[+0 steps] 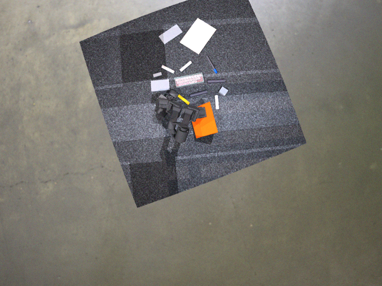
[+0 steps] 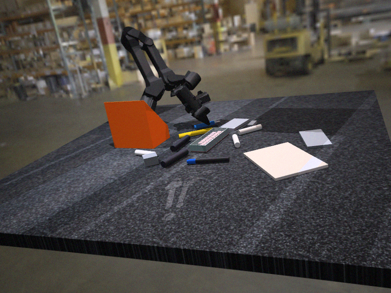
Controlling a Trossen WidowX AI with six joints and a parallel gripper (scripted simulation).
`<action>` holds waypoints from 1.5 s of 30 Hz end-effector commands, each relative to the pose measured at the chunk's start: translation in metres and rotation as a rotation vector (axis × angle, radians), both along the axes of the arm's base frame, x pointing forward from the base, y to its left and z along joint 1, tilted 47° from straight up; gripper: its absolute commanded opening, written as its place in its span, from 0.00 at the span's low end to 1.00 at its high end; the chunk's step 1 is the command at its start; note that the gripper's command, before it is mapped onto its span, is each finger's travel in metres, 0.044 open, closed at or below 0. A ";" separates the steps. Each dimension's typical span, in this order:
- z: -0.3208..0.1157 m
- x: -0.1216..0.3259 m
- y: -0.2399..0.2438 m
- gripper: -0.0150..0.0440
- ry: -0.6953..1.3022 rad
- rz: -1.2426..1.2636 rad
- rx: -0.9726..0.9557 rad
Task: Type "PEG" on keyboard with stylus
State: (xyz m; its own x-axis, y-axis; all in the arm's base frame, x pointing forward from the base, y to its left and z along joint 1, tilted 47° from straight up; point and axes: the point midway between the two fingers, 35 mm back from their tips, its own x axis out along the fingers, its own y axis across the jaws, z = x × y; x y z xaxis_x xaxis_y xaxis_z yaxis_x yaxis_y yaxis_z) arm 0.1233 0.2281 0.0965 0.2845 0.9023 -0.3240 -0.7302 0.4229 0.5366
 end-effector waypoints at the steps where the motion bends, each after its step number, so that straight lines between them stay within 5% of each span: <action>1: 0.000 0.000 0.000 0.25 0.000 0.001 -0.001; 33: 0.034 0.003 -0.037 0.25 -0.002 0.000 -0.002; 45: 0.026 0.032 -0.046 0.25 -0.011 -0.067 -0.183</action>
